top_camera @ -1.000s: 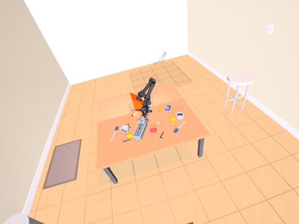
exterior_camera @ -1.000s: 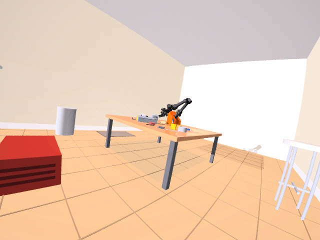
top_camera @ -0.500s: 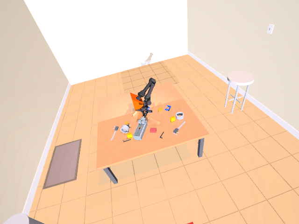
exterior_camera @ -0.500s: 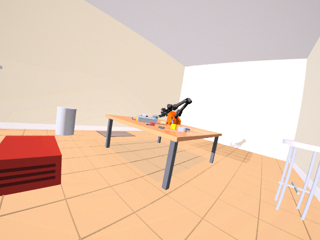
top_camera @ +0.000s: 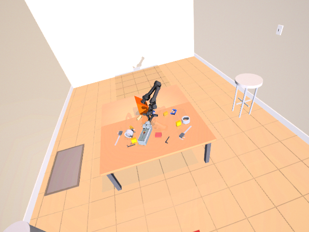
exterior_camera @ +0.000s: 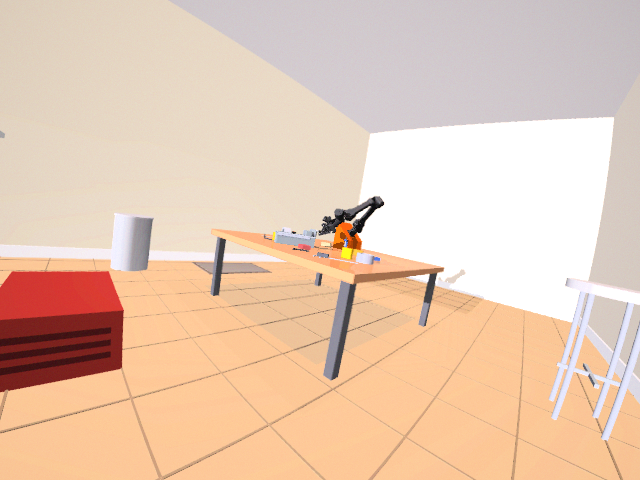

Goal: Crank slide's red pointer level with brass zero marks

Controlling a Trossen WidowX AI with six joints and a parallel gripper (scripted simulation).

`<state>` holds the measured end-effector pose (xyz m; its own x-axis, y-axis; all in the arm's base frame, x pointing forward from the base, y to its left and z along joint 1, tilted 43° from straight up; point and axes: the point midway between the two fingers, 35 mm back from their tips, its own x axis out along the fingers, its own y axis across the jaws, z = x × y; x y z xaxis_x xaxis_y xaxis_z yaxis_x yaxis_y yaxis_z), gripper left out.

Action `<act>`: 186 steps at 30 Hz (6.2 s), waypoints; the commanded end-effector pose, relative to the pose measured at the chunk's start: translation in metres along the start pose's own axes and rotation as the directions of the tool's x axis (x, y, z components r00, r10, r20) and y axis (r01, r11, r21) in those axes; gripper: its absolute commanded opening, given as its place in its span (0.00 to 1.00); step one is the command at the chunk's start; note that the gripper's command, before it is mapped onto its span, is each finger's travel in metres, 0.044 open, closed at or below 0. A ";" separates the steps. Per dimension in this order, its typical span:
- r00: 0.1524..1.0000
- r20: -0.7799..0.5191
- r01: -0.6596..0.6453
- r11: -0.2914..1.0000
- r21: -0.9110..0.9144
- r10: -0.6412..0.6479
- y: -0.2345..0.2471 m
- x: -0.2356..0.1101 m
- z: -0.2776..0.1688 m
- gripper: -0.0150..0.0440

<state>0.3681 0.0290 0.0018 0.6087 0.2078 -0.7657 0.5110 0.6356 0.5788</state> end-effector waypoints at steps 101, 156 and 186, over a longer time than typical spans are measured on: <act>1.000 -0.007 -0.017 1.000 -0.010 0.017 -0.014 0.043 -0.043 0.25; 1.000 -0.007 -0.017 1.000 -0.010 0.017 -0.019 0.044 -0.043 0.25; 1.000 -0.007 -0.017 1.000 -0.010 0.017 -0.021 0.044 -0.043 0.25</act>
<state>0.3621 0.0618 -0.0495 0.6263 0.2394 -0.7419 0.4741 0.6386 0.6062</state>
